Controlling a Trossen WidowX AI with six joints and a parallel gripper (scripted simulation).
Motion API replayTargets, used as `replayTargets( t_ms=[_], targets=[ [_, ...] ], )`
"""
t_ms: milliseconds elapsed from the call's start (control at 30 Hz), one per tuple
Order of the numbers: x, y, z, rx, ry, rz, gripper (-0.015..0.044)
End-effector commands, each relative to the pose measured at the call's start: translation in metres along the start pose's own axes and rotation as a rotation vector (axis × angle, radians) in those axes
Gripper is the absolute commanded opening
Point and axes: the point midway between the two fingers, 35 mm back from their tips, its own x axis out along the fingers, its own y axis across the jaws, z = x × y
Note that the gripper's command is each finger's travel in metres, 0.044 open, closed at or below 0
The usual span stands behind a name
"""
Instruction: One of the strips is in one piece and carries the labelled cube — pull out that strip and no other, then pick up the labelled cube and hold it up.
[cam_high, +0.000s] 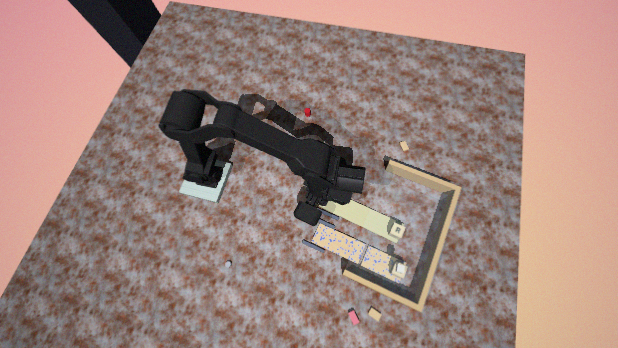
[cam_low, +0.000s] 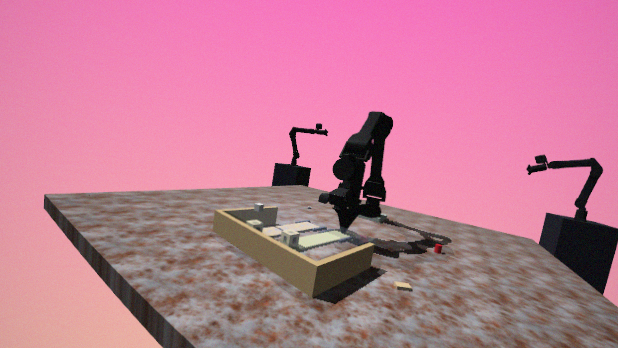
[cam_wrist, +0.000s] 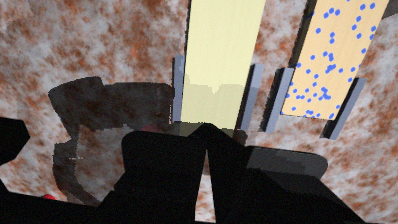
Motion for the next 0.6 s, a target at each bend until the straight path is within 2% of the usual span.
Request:
replayTargets(
  t_ms=[0, 567],
  targets=[
    [0.006, -0.001, -0.016, 0.001, 0.034, -0.004, 0.0],
    [0.006, -0.002, -0.04, 0.001, 0.036, -0.004, 0.0]
  ],
)
